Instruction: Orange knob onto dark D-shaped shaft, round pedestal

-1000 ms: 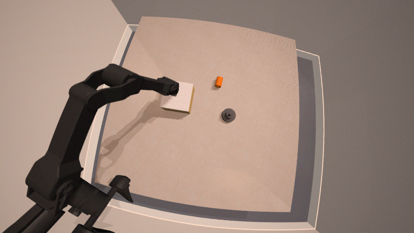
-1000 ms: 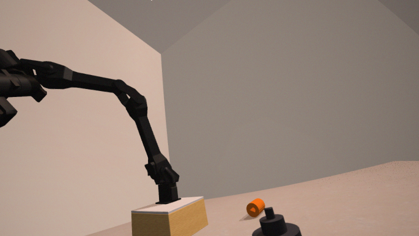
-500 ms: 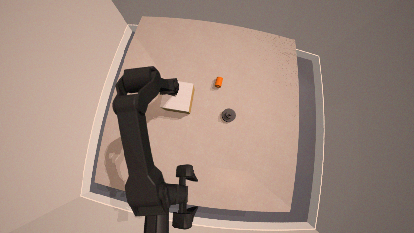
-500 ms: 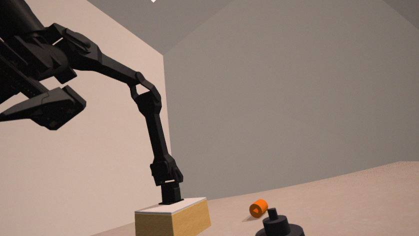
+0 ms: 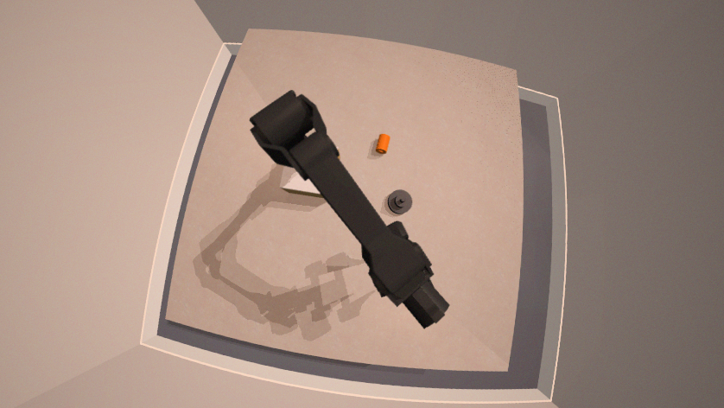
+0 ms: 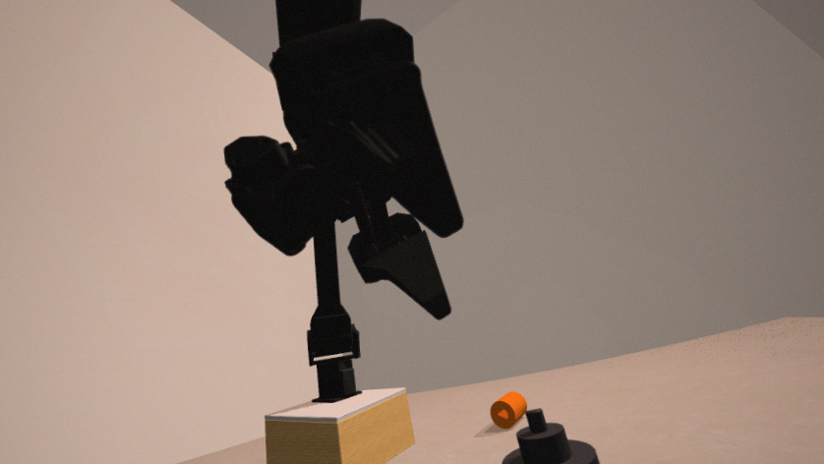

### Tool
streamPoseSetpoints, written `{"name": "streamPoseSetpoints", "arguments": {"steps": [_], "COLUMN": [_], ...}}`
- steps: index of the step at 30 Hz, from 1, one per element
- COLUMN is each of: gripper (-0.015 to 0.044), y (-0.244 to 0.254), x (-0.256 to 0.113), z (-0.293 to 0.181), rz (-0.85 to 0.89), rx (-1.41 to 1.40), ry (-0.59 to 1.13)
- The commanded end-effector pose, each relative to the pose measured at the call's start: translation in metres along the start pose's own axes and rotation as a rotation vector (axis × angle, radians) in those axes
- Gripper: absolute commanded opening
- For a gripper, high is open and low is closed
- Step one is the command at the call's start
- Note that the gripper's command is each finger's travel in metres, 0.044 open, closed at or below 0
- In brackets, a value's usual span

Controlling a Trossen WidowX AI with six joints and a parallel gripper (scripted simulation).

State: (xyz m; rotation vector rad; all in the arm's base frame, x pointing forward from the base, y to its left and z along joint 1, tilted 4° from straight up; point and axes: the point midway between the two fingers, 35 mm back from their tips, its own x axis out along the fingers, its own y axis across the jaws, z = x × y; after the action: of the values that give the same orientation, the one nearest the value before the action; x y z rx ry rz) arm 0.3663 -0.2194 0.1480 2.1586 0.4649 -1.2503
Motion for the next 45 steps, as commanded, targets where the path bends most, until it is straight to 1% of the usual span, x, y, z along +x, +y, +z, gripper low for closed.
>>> {"name": "streamPoseSetpoints", "arguments": {"steps": [1, 7, 13, 19, 25, 27, 32, 36, 45], "gripper": [0.044, 0.044, 0.044, 0.044, 0.044, 0.044, 0.044, 0.044, 0.044], "y": [-0.049, -0.128, -0.217, -0.308, -0.385, -0.393, -0.393, -0.398, -0.4], "x": [0.022, 0.046, 0.055, 0.051, 0.036, 0.034, 0.034, 0.055, 0.06], "z": [-0.047, -0.097, -0.13, -0.139, -0.128, -0.126, -0.126, -0.118, -0.117], "rz": [-0.098, -0.219, -0.306, -0.344, -0.325, -0.319, -0.319, -0.319, -0.319], "rx": [-0.082, -0.227, -0.407, -0.624, -0.856, -0.883, -0.883, -0.883, -0.883], "ry": [-0.034, -0.101, -0.187, -0.283, -0.364, -0.372, -0.372, -0.372, -0.372]}}
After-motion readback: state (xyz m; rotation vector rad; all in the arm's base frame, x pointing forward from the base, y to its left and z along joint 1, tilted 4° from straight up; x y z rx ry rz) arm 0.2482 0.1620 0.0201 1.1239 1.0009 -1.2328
